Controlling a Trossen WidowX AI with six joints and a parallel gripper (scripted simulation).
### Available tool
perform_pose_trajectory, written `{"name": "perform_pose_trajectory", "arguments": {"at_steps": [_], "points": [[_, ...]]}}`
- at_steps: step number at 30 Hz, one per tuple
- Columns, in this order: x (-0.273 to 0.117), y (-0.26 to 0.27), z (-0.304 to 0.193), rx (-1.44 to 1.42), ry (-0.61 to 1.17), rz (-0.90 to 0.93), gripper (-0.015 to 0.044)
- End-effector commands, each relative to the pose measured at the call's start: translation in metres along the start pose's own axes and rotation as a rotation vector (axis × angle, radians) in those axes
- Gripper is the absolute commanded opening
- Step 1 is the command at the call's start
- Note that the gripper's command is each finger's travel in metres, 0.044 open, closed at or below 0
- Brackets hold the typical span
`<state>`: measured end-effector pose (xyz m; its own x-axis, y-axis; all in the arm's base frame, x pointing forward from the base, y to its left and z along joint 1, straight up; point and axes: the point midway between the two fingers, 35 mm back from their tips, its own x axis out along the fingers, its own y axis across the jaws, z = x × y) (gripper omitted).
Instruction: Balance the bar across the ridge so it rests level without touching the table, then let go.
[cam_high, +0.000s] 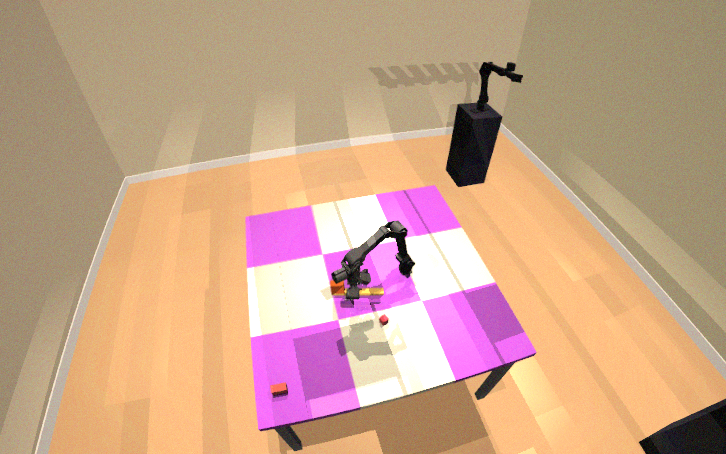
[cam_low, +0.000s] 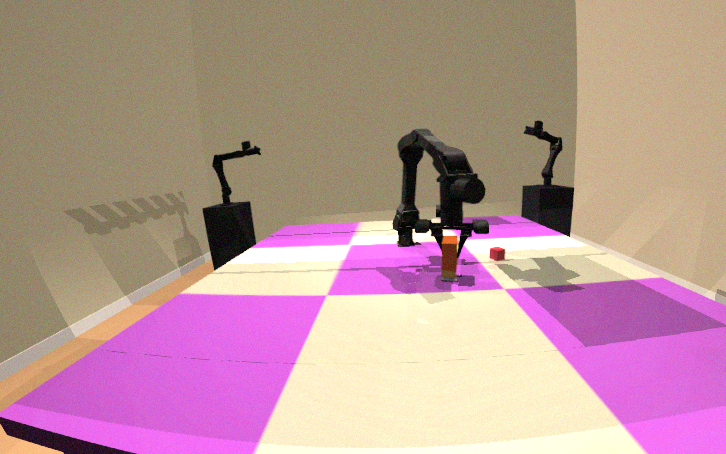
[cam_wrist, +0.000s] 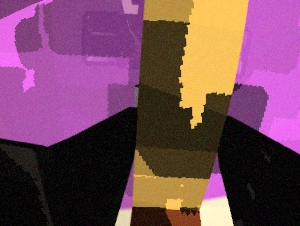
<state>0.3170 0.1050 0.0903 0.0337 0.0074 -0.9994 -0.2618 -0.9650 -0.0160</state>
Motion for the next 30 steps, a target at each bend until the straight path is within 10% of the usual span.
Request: {"name": "perform_pose_trajectory", "arguments": {"at_steps": [1,30], "points": [[0.0051,0.0007,0.0024,-0.004,-0.010,0.002,0.0000],[0.0011,0.0008,0.0027,-0.004,-0.010,0.002,0.0000]]}}
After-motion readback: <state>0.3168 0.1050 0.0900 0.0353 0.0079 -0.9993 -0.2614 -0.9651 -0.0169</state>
